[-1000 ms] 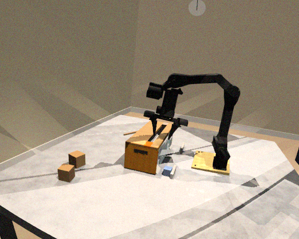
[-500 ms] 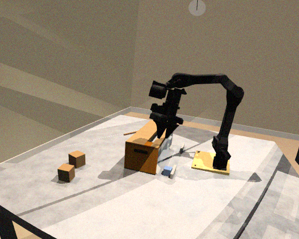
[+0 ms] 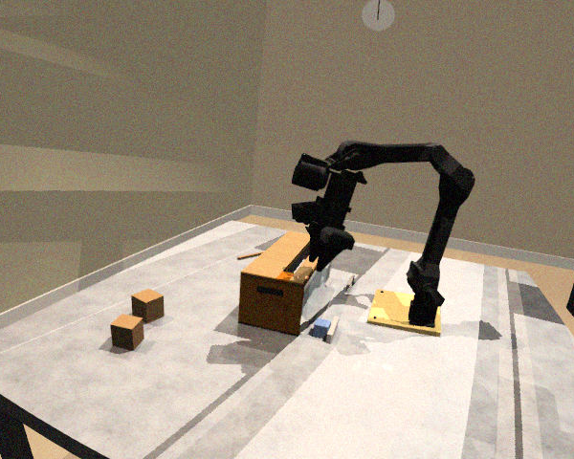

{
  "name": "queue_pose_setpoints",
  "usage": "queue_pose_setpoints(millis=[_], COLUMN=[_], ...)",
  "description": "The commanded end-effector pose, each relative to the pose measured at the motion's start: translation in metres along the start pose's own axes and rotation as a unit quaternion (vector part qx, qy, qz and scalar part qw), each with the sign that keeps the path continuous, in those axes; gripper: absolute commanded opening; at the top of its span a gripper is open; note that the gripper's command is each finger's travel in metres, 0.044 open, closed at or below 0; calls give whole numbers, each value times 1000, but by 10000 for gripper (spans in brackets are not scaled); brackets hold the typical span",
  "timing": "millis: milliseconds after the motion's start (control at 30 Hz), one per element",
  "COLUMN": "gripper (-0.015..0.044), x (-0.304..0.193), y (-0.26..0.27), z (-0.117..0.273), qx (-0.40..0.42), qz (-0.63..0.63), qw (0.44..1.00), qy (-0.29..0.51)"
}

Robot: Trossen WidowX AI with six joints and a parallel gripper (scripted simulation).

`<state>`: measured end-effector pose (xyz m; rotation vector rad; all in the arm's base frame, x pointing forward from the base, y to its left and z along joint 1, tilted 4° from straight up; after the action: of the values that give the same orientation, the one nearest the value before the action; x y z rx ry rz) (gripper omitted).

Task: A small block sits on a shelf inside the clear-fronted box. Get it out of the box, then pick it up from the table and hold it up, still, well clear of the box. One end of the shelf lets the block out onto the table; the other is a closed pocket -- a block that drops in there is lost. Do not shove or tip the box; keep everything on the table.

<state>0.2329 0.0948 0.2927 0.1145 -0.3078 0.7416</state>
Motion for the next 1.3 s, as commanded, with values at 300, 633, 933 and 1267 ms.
queue_pose_setpoints(millis=[300,633,933,1267], gripper=[285,285,285,285], x=[-9,-13,-16,-17], y=[35,46,55,58], z=[-1,1,2,3], qx=[-63,-73,-73,-68], qz=[665,841,943,967], qw=[743,531,307,219], qy=[41,70,101,111])
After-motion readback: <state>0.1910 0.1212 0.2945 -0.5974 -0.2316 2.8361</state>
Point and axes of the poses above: the point midway between the two fingers, 35 mm back from their tips, its own z axis back along the fingers, its own y axis across the jaws, x = y × z, the point moved 10 cm from there along z, back along the fingers, and after that the axes turned 15 degrees about z, right-handed, at the moved point
